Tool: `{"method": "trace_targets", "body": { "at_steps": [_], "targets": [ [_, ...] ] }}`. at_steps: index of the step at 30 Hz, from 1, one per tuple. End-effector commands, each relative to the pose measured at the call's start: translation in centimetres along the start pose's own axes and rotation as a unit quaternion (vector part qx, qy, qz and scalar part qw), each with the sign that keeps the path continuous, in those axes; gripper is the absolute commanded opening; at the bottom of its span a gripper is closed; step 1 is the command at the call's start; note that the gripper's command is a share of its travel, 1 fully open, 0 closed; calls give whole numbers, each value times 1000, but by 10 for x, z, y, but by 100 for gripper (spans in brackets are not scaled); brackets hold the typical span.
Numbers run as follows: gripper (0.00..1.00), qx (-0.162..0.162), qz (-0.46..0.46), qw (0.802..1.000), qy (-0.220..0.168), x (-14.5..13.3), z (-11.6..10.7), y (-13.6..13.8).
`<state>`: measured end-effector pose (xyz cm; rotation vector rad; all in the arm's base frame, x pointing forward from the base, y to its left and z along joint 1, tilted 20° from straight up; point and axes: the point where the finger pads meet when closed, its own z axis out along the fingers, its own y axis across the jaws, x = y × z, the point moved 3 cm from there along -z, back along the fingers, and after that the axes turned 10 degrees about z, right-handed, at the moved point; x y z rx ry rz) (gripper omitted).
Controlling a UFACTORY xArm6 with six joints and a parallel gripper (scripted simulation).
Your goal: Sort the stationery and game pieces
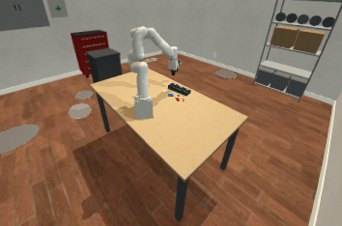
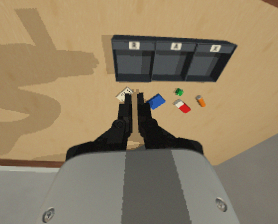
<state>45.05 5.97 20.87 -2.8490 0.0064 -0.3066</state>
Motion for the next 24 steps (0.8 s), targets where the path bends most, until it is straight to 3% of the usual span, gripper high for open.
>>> {"method": "trace_targets", "body": {
  "at_steps": [1,12,13,16,24],
  "targets": [
    [7,1,0,1000,-3,-1,-34,-1],
    [7,1,0,1000,-3,-1,-34,-1],
    [30,1,25,1000,-3,-4,-29,5],
    [30,1,50,999,-3,-7,-24,11],
    [30,1,174,985,-3,-30,15,60]
  ]
}}
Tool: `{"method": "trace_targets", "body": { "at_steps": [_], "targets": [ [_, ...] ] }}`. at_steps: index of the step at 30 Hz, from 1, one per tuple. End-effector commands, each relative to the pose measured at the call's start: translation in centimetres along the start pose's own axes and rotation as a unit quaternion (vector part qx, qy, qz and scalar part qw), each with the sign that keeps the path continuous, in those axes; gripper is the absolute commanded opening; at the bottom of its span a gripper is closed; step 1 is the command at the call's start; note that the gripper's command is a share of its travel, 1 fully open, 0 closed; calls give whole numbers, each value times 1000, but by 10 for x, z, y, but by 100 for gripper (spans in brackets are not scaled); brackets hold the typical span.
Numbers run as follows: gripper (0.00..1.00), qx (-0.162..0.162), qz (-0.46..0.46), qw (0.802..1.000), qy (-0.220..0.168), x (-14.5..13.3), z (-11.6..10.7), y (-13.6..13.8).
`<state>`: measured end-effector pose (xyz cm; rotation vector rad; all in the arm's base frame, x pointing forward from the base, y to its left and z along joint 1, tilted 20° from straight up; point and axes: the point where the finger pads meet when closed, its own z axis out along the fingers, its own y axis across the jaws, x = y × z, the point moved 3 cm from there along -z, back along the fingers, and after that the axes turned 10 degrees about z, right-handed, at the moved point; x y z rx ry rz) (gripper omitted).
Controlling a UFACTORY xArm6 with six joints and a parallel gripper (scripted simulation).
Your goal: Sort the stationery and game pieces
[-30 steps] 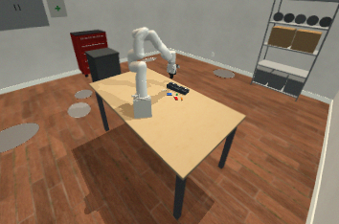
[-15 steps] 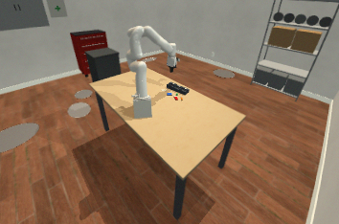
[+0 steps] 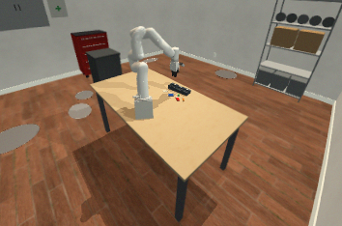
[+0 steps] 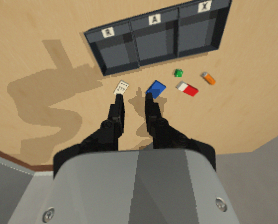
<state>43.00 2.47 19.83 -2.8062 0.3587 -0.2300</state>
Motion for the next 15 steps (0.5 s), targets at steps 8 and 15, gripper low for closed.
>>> {"method": "trace_targets", "body": {
  "at_steps": [8,15],
  "targets": [
    [30,0,48,999,5,-10,53,72],
    [30,0,48,999,5,-17,83,112]
  ]
}}
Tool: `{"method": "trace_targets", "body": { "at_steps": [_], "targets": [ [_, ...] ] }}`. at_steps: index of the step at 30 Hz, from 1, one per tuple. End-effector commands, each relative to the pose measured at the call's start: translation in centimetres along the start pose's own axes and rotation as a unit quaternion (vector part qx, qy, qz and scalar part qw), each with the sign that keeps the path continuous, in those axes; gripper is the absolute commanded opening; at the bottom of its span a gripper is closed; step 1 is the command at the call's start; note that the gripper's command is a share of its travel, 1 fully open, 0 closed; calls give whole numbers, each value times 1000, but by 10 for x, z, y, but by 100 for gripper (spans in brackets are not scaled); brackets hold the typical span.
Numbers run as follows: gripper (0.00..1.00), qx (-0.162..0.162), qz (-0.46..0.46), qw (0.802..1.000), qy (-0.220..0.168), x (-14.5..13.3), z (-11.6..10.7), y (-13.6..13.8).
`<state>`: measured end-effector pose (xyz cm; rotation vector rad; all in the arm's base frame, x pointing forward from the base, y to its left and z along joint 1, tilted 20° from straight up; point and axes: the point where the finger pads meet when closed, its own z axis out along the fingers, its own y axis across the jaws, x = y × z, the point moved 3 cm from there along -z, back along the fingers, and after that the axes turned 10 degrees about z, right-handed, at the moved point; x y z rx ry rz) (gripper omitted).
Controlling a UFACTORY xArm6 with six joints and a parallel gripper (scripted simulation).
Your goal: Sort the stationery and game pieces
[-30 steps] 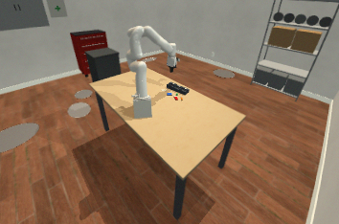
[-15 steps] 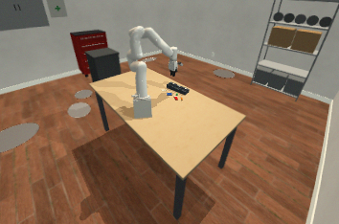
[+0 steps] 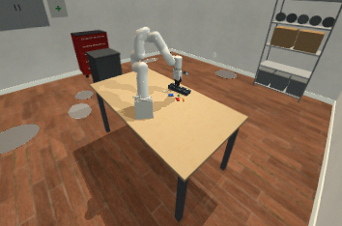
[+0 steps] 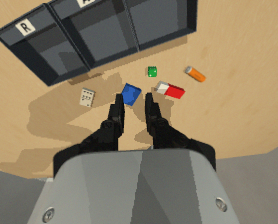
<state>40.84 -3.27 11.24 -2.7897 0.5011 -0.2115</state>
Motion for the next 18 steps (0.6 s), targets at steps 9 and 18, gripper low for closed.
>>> {"method": "trace_targets", "body": {
  "at_steps": [9,18],
  "targets": [
    [30,6,-1,1000,2,2,31,49],
    [30,6,-1,1000,2,1,31,43]
  ]
}}
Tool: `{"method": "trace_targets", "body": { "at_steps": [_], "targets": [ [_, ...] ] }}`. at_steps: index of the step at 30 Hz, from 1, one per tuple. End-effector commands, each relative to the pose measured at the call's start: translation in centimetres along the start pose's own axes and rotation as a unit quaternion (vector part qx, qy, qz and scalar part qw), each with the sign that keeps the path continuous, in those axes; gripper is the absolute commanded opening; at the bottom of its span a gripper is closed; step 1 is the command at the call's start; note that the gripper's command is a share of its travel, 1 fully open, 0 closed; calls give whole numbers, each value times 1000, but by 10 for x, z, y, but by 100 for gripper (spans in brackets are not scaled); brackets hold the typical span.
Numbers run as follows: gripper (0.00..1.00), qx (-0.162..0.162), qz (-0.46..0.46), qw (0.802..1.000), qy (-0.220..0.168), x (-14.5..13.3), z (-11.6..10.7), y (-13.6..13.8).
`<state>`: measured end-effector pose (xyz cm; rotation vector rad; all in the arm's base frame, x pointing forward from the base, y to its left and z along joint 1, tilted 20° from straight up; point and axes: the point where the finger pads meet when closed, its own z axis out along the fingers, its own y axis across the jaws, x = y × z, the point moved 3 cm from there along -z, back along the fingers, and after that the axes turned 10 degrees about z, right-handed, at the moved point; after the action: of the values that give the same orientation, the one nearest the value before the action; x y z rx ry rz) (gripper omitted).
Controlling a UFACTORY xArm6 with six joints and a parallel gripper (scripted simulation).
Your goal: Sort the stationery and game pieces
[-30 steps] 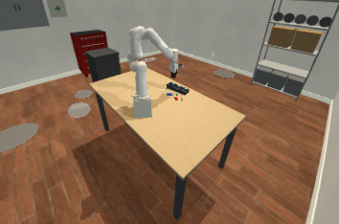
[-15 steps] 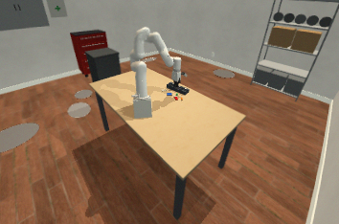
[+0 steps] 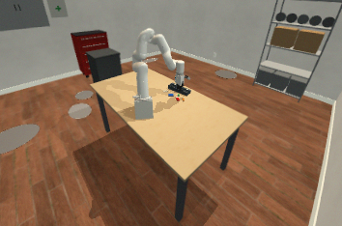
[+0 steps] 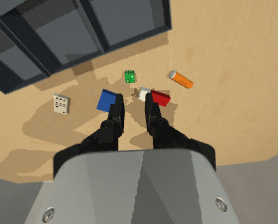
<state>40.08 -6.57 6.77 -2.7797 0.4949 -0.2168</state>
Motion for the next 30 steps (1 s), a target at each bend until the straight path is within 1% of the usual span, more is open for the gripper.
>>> {"method": "trace_targets", "body": {
  "at_steps": [1,30],
  "targets": [
    [30,0,0,1000,1,0,-1,-4],
    [30,0,0,1000,1,-1,-1,-7]
  ]
}}
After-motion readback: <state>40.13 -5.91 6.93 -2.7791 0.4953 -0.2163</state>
